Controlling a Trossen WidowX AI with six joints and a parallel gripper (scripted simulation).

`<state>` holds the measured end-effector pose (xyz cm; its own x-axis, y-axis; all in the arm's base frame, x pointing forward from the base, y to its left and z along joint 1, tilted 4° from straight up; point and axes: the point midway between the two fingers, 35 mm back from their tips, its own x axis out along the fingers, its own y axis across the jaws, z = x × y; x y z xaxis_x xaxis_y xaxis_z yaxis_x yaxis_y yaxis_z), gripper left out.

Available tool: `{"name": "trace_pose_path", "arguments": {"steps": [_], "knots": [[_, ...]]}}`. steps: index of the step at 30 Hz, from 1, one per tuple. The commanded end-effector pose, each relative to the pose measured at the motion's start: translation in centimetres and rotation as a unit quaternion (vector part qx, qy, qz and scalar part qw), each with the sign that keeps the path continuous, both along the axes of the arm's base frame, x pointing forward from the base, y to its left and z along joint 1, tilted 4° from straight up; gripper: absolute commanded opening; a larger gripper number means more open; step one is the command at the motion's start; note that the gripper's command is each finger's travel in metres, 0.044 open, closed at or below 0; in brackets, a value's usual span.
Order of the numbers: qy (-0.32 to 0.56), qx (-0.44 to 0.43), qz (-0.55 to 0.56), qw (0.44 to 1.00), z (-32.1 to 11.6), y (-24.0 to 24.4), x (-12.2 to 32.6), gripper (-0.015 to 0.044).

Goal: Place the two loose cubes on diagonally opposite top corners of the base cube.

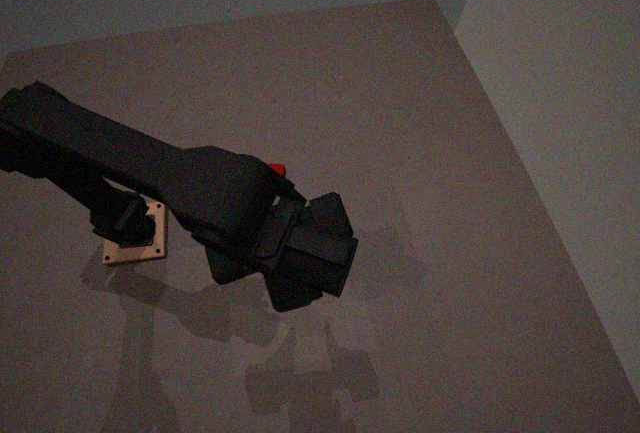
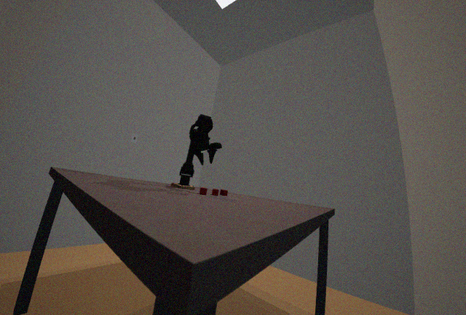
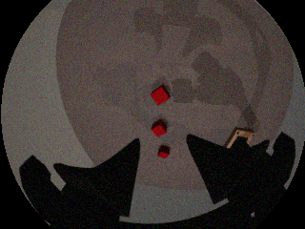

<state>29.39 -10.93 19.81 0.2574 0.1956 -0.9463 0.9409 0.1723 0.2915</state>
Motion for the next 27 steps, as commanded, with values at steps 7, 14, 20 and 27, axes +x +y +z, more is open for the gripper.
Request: {"name": "trace_pose_path", "arguments": {"steps": [7, 14, 20, 27], "knots": [[0.06, -0.167, 0.26, 0.949, -2.5, -0.1, 2.8, 0.0265], [0.06, -0.167, 0.26, 0.949, -3.0, -0.1, 2.9, 0.0265], [0.06, -0.167, 0.26, 0.949, -7.6, -0.4, 3.4, 0.0265], [0.06, -0.167, 0.26, 0.949, -9.0, -0.4, 3.4, 0.0265]]}}
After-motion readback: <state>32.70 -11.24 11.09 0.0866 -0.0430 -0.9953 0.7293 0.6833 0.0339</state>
